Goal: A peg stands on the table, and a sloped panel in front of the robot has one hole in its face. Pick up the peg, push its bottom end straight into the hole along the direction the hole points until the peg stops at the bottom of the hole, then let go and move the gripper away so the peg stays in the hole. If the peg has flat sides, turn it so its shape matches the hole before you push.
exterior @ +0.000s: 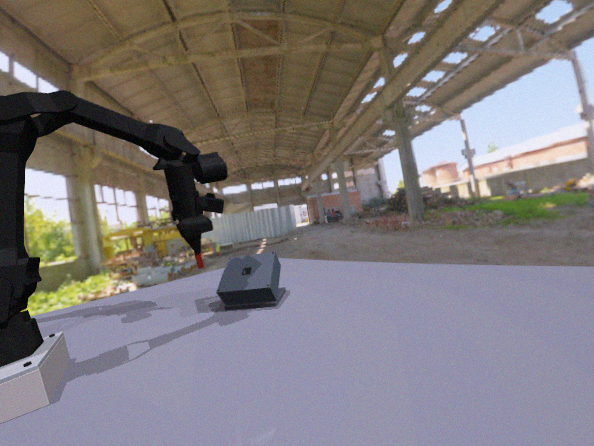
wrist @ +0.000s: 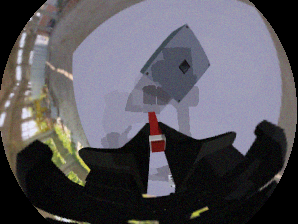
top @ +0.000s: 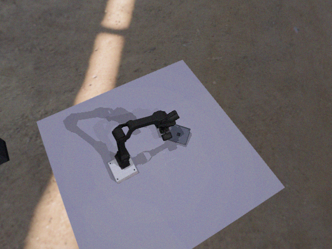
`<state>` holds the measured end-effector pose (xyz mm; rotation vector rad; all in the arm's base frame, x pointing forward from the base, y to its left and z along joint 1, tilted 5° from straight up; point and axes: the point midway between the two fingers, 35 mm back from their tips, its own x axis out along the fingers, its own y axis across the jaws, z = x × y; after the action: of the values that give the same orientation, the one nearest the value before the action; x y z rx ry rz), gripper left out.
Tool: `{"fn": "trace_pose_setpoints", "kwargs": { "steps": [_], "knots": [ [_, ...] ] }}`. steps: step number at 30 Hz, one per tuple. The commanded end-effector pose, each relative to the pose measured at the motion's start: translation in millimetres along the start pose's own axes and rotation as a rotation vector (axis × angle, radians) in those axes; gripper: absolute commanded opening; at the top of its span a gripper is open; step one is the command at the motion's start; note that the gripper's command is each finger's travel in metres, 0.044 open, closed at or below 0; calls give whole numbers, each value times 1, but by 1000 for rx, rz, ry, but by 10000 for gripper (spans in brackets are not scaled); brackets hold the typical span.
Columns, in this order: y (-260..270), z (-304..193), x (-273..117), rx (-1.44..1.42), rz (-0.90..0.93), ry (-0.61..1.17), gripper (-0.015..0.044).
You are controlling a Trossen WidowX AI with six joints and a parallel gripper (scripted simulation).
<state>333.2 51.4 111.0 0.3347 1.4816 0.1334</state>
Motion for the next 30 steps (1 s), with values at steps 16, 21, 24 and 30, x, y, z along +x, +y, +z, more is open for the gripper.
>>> {"fn": "trace_pose_setpoints", "kwargs": {
  "steps": [16, 21, 24, 30],
  "knots": [
    [-20, 14, -13, 163, 57, -53, 0],
    [-26, 17, -16, 204, 71, -66, 0],
    [-29, 18, -18, 229, 80, -74, 0],
    [-36, 22, -23, 277, 97, -90, 0]
  ]
}}
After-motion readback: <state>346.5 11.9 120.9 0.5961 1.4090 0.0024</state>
